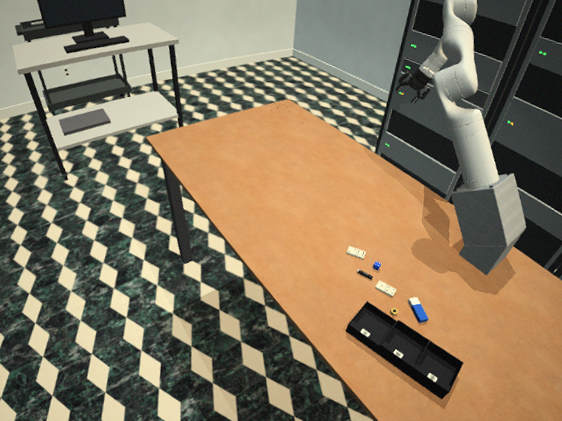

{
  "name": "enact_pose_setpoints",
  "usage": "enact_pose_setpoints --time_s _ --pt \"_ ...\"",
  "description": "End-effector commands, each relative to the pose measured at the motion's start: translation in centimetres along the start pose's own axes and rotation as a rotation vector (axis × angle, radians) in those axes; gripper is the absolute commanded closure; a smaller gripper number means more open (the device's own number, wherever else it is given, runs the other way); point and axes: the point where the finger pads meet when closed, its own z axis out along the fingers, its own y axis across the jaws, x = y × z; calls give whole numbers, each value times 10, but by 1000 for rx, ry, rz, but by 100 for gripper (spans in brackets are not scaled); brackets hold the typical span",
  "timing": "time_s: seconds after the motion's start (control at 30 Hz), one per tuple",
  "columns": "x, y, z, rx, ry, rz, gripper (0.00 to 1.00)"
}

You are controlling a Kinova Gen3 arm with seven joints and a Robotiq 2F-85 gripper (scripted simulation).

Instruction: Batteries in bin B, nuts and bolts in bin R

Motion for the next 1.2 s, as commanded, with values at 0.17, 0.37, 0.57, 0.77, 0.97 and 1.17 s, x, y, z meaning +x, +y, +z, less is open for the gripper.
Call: enact_pose_setpoints --time_s 0.17,0.37,0.57,0.77,0.97,1.17 --pt "-1 0 -1 1 -2 -1 0" --pt "-1 0 -1 1 -2 -1 0" --pt "-1 4 -9 1 -2 -1 91" --pt "-1 26 -54 1 -2 -1 91" --pt "-1 46 -93 1 -2 -1 91" --pt "5 52 -86 -31 -1 -82 91"
